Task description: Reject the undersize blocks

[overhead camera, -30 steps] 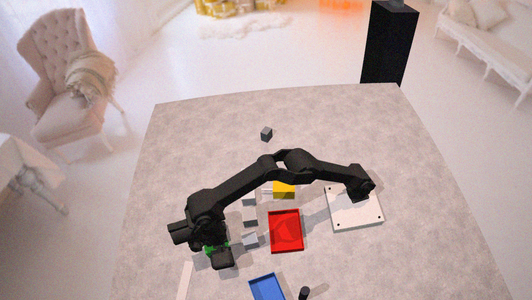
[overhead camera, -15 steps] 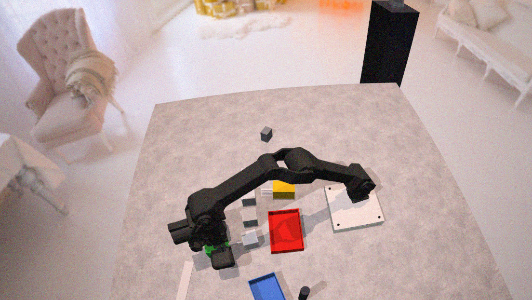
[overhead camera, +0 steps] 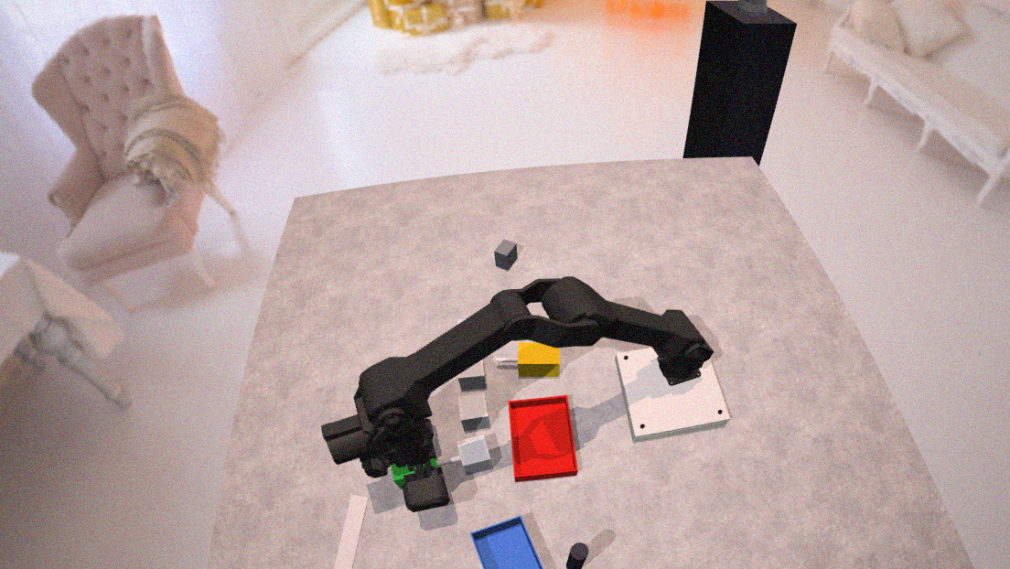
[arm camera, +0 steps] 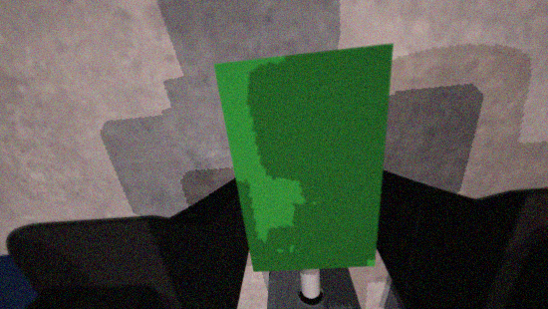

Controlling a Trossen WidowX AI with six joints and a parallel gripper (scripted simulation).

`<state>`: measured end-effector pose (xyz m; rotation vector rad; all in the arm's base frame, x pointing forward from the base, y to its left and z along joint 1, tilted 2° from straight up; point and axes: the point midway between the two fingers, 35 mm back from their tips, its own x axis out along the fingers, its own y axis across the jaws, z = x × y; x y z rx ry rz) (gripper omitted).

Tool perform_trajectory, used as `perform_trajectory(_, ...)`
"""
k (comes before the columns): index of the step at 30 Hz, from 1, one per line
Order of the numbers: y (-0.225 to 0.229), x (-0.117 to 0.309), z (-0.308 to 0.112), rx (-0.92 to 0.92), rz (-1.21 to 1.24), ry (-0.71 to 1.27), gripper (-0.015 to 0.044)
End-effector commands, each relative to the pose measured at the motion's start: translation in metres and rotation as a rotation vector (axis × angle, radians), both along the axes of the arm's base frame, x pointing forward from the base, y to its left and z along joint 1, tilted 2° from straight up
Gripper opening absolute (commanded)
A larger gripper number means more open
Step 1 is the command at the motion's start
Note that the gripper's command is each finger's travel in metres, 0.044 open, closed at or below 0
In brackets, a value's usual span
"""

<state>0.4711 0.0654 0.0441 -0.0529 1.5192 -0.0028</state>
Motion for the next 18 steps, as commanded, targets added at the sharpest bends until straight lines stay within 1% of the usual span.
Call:
perform_trajectory(1,0.0001,0.0000,0.0058,0.001,0.001,-0.015,0.0000)
perform_trajectory(18,0.0002,-0.0044,0.0071,0.001,0.001,-0.015,0.0000)
